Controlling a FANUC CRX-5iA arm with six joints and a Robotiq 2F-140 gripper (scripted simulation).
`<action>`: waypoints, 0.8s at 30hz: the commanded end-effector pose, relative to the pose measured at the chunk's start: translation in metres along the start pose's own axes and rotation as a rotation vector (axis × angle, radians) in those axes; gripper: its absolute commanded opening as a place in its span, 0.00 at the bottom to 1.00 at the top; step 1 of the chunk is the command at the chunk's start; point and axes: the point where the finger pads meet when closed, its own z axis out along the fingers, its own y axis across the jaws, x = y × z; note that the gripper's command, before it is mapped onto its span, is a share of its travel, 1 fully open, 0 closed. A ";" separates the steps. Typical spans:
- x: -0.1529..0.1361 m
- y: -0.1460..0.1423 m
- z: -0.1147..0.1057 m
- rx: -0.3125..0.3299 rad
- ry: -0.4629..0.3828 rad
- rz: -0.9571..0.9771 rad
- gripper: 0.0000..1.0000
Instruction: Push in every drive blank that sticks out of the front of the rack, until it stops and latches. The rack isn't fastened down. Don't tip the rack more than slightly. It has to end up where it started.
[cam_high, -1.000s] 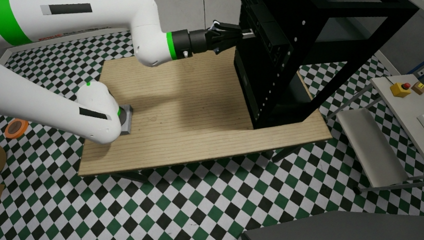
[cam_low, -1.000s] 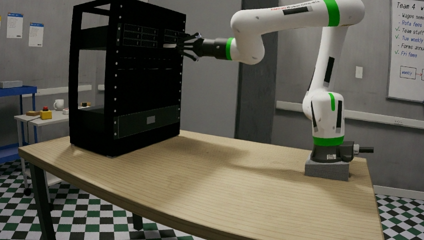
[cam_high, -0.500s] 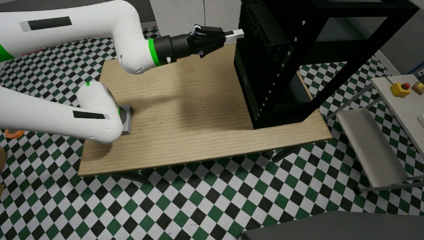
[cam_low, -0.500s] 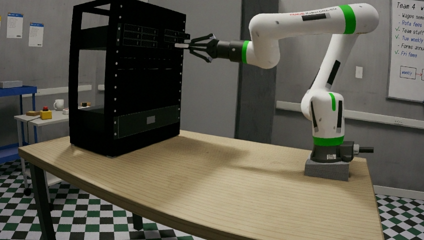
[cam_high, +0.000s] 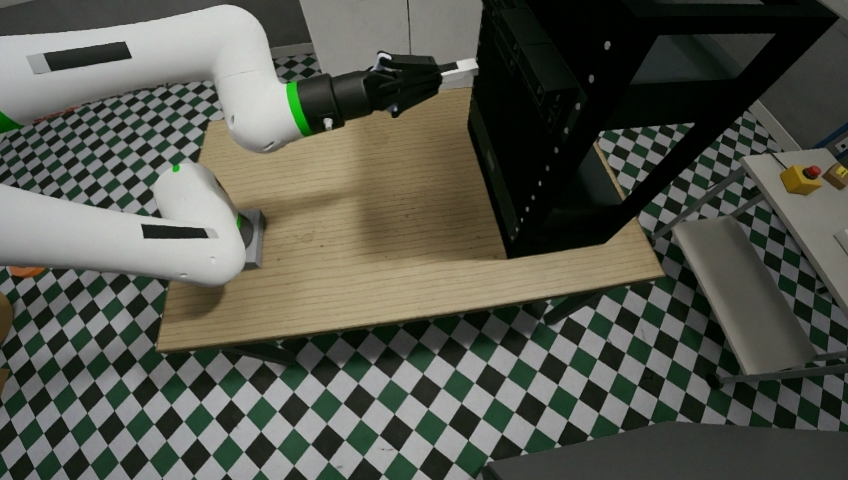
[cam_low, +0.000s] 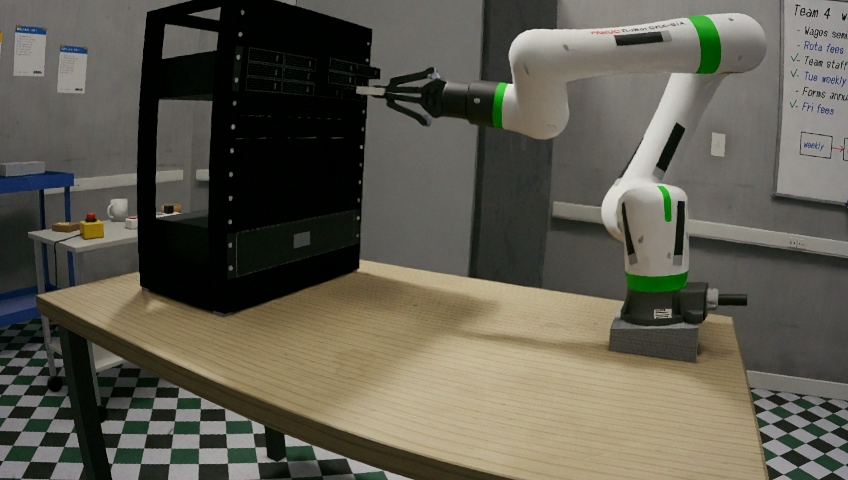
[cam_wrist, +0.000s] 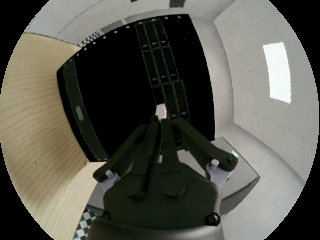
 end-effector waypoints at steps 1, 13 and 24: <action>0.001 0.002 0.000 0.073 -0.093 -0.030 0.10; 0.001 0.002 0.000 0.073 -0.093 -0.030 0.10; 0.000 0.018 0.001 0.073 -0.093 -0.030 0.10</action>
